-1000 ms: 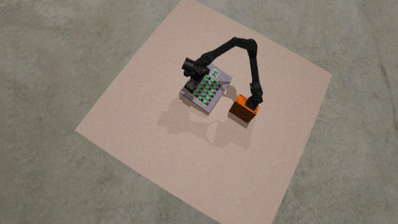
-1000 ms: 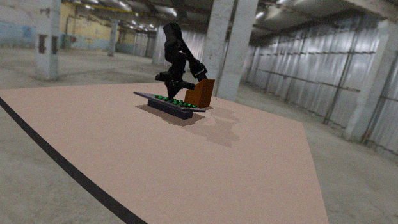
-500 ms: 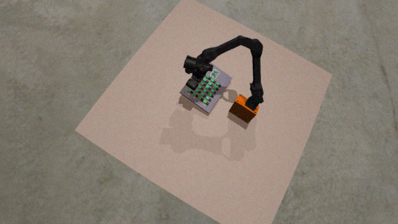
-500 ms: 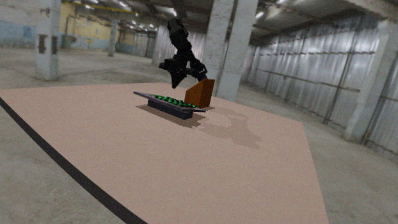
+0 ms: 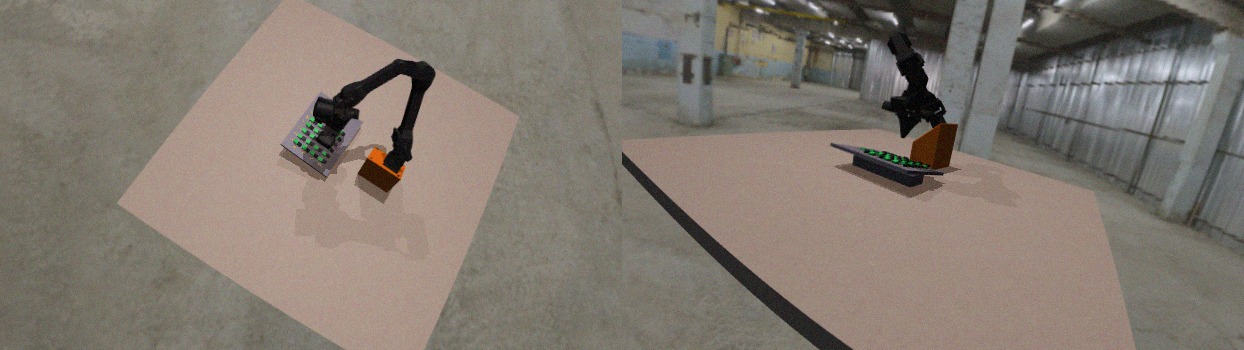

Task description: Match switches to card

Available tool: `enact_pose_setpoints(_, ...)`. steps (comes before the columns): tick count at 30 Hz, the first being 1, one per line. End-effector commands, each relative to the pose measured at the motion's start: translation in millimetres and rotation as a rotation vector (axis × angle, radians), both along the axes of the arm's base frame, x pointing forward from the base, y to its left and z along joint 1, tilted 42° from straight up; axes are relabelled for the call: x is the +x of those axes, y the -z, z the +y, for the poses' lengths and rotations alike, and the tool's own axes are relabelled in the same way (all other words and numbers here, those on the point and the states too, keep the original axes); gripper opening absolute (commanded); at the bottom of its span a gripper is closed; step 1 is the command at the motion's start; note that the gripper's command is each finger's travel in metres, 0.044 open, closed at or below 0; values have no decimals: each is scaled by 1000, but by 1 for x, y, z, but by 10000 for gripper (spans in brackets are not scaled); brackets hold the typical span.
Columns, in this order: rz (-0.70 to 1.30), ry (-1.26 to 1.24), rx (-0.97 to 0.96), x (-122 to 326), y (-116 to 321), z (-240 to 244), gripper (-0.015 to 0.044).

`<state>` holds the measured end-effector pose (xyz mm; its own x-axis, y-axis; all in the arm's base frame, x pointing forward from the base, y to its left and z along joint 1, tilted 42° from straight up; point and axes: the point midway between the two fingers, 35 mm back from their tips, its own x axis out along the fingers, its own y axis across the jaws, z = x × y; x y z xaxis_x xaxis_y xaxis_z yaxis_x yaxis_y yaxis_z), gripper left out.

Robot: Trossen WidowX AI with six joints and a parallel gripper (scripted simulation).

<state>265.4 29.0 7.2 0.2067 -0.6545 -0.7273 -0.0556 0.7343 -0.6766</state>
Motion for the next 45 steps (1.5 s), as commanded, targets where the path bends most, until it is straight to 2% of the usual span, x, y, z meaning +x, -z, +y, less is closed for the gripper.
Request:
enact_pose_setpoints(1,-16,4,12,-9,-1,-3,0)
enact_pose_setpoints(7,-36,-13,11,-3,25,-26,0)
enact_pose_setpoints(45,-36,-13,10,2,42,-42,0)
